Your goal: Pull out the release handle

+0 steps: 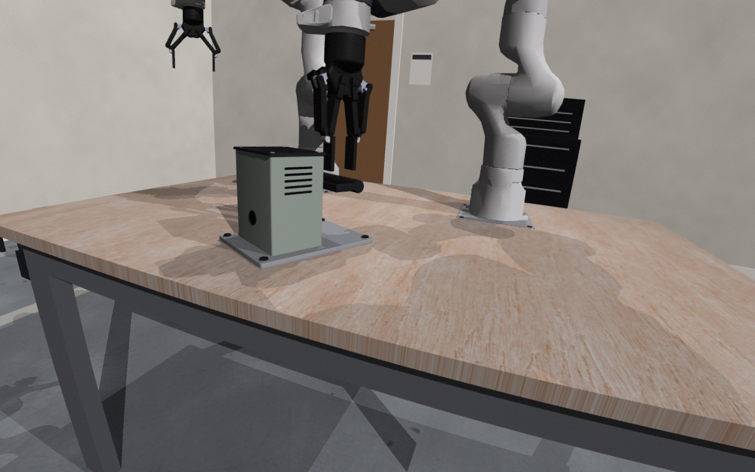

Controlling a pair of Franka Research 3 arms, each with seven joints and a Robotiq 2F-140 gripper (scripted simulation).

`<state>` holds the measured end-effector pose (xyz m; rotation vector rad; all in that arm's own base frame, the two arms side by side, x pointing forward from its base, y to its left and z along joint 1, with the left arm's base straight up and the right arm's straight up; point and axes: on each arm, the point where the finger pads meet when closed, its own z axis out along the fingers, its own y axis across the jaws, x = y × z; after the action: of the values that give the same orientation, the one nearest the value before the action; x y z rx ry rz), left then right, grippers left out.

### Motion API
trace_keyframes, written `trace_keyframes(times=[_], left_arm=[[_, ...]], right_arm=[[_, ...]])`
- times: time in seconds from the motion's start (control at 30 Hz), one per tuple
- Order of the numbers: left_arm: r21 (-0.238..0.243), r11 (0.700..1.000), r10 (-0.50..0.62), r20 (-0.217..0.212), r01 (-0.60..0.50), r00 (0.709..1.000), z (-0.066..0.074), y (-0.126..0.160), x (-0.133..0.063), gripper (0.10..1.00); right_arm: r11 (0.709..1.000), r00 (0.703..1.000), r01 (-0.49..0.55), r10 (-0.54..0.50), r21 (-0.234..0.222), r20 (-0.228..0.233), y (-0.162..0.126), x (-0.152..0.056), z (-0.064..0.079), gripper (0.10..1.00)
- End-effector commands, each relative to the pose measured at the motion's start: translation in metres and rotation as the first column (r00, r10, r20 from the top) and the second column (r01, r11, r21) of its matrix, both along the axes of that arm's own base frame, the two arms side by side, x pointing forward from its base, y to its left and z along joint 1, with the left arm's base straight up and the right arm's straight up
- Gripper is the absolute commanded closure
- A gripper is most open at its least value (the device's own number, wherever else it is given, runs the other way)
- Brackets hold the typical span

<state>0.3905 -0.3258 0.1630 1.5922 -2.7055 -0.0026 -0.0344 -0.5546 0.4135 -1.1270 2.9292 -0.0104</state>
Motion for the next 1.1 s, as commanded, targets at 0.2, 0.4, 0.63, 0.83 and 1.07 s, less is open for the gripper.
trace_keyframes(times=[0.2, 0.4, 0.63, 0.83, 1.07], left_arm=[[0.000, 1.000, 0.003, 0.003, -0.003, 1.000, -0.001, -0.001, 0.001, 0.719], [0.000, 1.000, 0.003, 0.003, -0.003, 1.000, -0.006, -0.001, 0.001, 0.719], [0.000, 1.000, 0.003, 0.003, -0.003, 1.000, -0.015, -0.001, 0.001, 0.719], [0.000, 1.000, 0.003, 0.003, -0.003, 1.000, -0.021, -0.001, 0.001, 0.719], [0.000, 1.000, 0.003, 0.003, -0.003, 1.000, -0.033, -0.001, 0.001, 0.719]], right_arm=[[1.000, 1.000, 0.000, 0.000, 0.000, 0.000, 0.000, 0.000, 0.000, 0.098], [1.000, 1.000, 0.000, 0.000, 0.000, 0.000, 0.000, 0.000, 0.000, 0.098], [1.000, 1.000, 0.000, 0.000, 0.000, 0.000, 0.000, 0.000, 0.000, 0.098], [1.000, 1.000, 0.000, 0.000, 0.000, 0.000, 0.000, 0.000, 0.000, 0.098], [1.000, 1.000, 0.000, 0.000, 0.000, 0.000, 0.000, 0.000, 0.000, 0.098]])
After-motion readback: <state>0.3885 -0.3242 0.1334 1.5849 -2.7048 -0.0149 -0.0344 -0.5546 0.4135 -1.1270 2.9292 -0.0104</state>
